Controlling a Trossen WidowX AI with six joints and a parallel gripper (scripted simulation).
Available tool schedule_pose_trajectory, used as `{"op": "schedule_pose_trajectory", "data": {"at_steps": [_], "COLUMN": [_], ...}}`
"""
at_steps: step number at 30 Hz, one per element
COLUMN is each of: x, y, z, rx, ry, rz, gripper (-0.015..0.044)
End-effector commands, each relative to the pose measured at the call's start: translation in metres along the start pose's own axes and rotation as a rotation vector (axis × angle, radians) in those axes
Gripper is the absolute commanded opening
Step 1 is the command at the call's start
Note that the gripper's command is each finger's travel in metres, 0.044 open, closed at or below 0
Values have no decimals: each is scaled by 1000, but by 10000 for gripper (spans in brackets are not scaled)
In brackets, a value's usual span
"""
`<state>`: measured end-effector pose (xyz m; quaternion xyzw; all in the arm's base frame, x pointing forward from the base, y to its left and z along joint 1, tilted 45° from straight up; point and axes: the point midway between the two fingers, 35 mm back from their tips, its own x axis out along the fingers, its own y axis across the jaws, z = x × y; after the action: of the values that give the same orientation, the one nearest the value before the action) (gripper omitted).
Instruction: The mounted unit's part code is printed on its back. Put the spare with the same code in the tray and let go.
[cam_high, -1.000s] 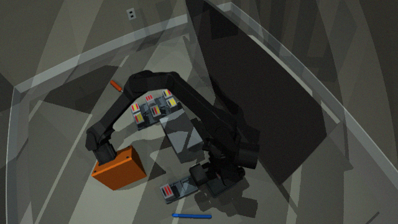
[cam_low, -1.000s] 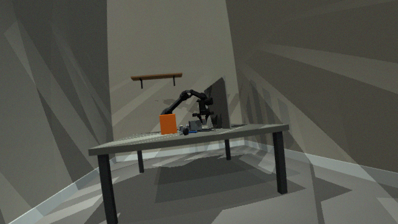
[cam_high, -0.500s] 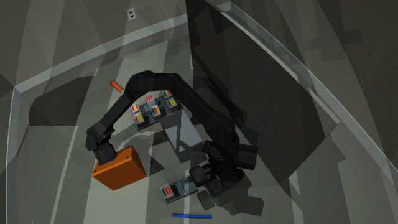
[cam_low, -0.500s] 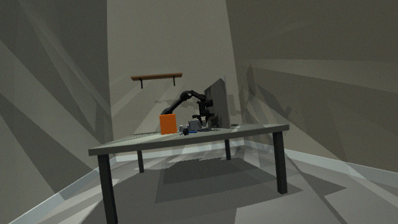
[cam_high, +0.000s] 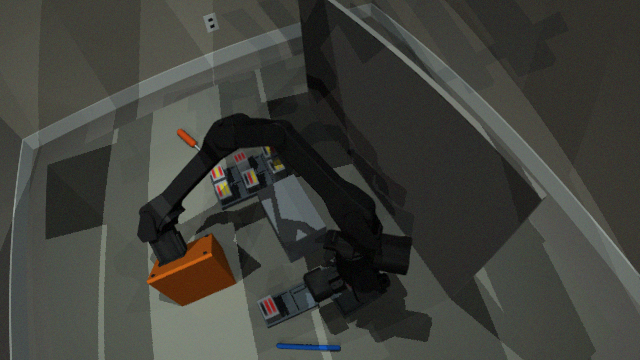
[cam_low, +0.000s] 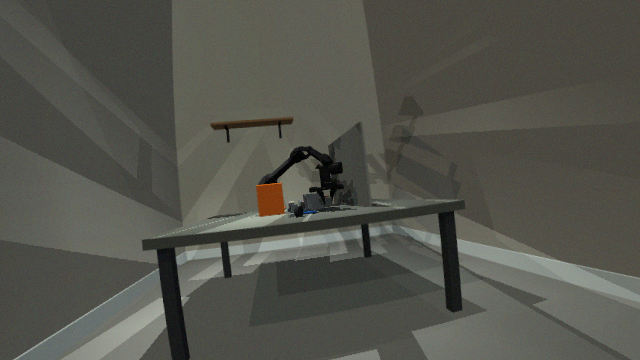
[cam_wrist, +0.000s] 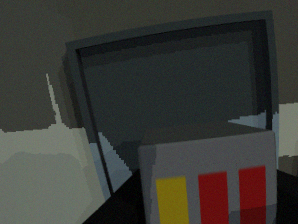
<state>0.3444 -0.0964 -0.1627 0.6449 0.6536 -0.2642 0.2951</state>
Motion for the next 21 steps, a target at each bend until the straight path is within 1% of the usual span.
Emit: {"op": "schedule_pose_trajectory", "data": {"at_steps": [1, 11, 21], "x": [6, 13, 9], "y": [-2, -4, -2], "z": [-2, -3, -1], "rx": [9, 9, 0], "ry": [8, 10, 2], "rz": [-3, -3, -1], "gripper": [0, 0, 263]}}
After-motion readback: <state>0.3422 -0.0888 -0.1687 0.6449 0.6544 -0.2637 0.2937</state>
